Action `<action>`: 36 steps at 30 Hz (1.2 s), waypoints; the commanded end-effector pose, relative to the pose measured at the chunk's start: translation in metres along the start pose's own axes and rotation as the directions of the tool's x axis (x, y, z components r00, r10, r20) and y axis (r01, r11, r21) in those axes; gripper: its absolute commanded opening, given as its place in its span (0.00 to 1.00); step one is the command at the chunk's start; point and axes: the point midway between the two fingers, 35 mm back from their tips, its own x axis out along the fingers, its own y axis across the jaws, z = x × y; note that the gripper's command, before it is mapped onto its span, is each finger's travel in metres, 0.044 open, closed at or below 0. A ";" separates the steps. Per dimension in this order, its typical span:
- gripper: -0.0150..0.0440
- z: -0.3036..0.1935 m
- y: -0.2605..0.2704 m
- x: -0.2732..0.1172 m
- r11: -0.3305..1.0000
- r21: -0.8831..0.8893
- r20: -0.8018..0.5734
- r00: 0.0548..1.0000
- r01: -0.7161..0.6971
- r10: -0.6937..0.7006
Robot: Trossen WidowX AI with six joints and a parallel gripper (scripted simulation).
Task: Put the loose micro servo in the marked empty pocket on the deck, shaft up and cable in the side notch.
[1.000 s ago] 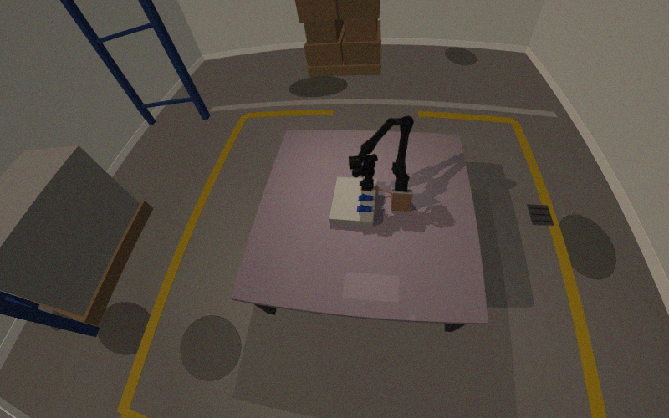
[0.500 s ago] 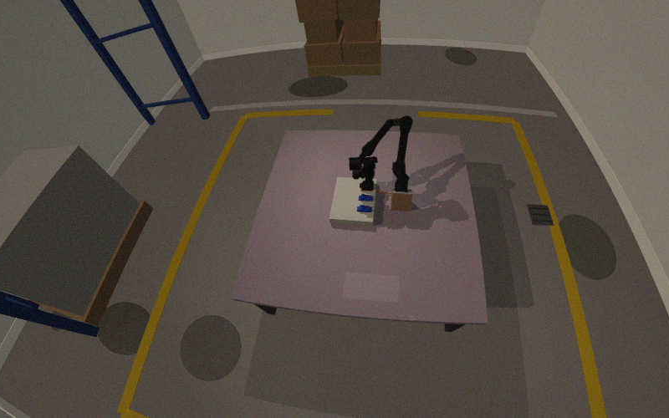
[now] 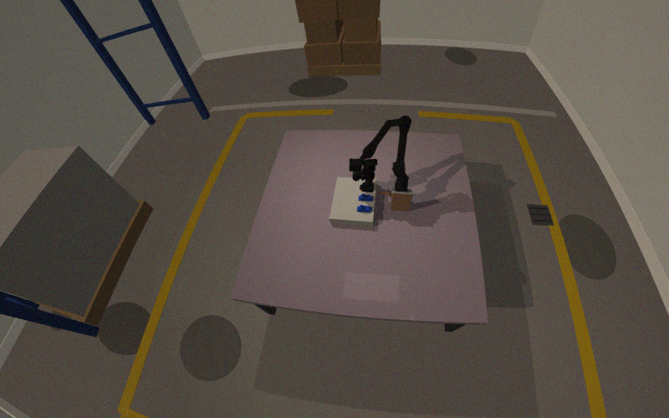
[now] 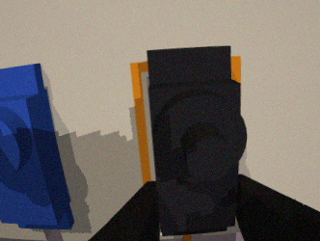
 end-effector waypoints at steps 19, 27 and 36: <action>0.57 0.000 0.001 -0.011 1.000 -0.006 0.001 1.000 0.001 -0.001; 0.66 0.005 0.001 -0.028 1.000 -0.011 0.009 1.000 0.004 -0.004; 1.00 0.073 -0.001 -0.070 1.000 -0.007 0.007 1.000 0.001 0.000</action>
